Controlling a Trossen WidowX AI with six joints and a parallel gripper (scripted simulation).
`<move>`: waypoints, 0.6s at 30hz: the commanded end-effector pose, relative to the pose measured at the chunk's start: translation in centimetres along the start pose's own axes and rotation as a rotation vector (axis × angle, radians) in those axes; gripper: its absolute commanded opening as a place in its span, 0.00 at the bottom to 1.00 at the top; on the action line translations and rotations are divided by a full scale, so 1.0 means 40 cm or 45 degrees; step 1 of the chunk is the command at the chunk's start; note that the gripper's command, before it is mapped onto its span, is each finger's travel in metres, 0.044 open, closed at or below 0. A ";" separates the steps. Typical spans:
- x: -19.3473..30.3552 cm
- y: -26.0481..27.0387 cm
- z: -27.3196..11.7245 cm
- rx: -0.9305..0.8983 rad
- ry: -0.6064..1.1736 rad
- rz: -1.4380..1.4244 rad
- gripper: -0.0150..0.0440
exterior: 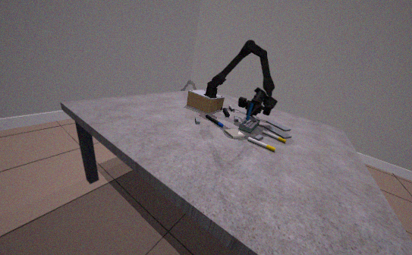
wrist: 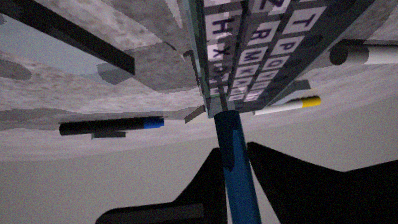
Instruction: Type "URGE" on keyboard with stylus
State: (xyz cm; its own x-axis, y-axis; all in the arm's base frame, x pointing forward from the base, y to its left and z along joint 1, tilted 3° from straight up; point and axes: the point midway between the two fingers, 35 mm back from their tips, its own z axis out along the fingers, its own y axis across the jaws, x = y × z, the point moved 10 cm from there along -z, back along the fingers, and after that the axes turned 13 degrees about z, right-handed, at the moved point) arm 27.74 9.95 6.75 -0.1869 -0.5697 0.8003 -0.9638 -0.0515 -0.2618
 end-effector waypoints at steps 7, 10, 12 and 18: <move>0.069 -0.017 -0.041 0.004 0.004 -0.004 0.39; 0.077 -0.018 -0.046 0.004 0.004 -0.004 0.39; 0.077 -0.018 -0.046 0.004 0.004 -0.004 0.39; 0.071 -0.018 -0.044 0.003 -0.004 0.008 0.34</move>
State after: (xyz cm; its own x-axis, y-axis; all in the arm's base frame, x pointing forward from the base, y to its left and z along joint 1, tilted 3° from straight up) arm 27.55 9.80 10.16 -0.1914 -0.5716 0.7979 -0.9625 -0.0501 -0.2667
